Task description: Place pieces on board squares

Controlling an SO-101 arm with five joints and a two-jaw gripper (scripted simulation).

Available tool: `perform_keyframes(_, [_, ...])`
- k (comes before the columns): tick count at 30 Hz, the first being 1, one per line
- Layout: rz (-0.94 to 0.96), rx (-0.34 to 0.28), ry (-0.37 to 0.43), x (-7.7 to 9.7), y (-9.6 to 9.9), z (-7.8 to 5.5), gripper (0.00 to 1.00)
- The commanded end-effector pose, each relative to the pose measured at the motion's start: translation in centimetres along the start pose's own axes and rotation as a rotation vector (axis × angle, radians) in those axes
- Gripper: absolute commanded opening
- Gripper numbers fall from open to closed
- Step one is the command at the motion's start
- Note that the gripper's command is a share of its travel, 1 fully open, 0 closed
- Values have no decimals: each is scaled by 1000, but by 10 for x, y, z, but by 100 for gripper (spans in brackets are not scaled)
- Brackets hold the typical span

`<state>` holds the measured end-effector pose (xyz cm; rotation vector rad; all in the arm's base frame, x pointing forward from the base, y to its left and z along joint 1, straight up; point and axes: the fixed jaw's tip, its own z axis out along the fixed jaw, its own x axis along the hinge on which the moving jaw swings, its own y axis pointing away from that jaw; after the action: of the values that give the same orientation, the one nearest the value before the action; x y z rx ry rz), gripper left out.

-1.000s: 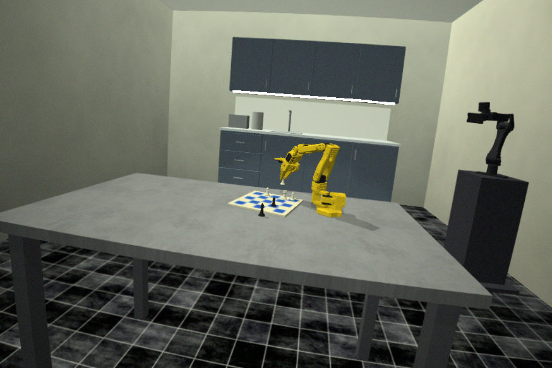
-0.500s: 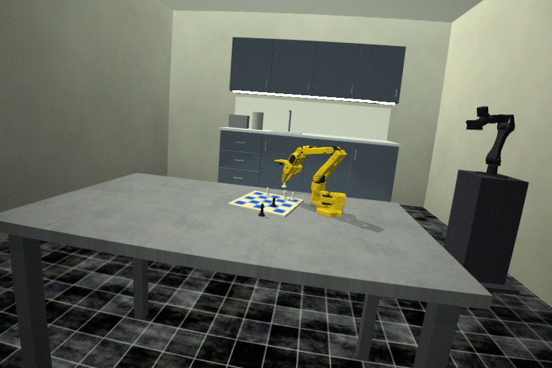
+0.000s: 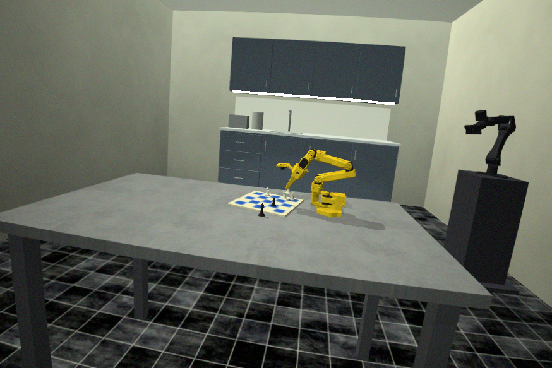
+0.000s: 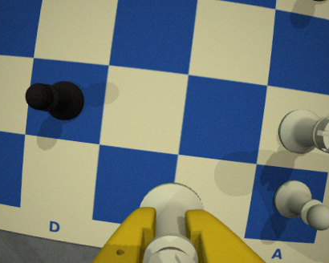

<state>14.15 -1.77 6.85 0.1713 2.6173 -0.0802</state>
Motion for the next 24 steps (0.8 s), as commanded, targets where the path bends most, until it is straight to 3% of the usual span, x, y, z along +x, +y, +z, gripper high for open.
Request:
perform_keyframes(1, [-78,-61,-19,7,16,-8,0])
perform_keyframes(24, [-93,-70,-20,4,19,-6,0])
